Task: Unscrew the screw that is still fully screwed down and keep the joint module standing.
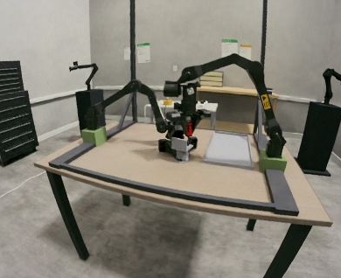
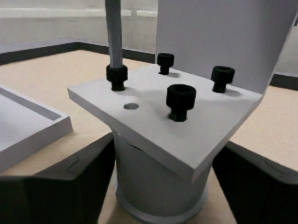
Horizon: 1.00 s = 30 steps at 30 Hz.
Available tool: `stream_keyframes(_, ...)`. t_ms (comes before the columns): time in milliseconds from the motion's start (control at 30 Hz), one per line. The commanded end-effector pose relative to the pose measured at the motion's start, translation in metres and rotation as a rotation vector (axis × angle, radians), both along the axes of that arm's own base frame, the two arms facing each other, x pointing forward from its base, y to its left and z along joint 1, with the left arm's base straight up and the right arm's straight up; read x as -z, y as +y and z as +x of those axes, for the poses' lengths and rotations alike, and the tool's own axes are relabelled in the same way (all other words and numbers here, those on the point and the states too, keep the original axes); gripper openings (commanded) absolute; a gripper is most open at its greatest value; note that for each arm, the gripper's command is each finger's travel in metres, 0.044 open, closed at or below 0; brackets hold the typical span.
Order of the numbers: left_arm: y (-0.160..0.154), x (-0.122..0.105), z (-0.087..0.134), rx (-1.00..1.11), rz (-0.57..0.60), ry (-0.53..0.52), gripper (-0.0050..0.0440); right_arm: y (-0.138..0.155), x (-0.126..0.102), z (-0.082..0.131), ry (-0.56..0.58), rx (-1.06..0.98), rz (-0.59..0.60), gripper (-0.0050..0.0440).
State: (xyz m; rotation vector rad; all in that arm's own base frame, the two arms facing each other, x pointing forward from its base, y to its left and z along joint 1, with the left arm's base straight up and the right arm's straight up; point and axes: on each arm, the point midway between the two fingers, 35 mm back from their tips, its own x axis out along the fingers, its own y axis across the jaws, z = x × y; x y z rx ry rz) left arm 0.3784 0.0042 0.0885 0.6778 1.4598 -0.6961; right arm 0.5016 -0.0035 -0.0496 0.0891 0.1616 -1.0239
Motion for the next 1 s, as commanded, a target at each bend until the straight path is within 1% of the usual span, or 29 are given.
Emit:
stream_keyframes(0,0.0022,-0.0099,0.0033,-0.003,0.000,-0.030,0.0130,0.0000,-0.0147,0.0068,-0.037,0.003,0.010,0.0245)
stream_keyframes(300,0.0022,-0.0099,0.0033,-0.003,0.000,-0.030,0.0130,0.0000,-0.0147,0.0068,-0.037,0.003,0.010,0.0245)
stream_keyframes(333,0.0034,-0.0069,0.0050,-0.003,0.000,-0.023,0.0130,0.0000,-0.0147,0.0068,-0.037,0.003,0.010,0.0245)
stream_keyframes(400,0.0022,-0.0102,0.0034,-0.003,0.001,-0.031,0.0130,0.0000,-0.0147,0.0068,-0.037,0.003,0.010,0.0245)
stream_keyframes(900,0.0035,-0.0078,0.0056,-0.003,0.001,-0.025,0.0130,0.0000,-0.0147,0.0068,-0.037,0.003,0.010,0.0245)
stream_keyframes(967,0.0022,-0.0105,0.0034,-0.003,0.001,-0.031,0.0130,0.0000,-0.0147,0.0068,-0.037,0.003,0.010,0.0245)
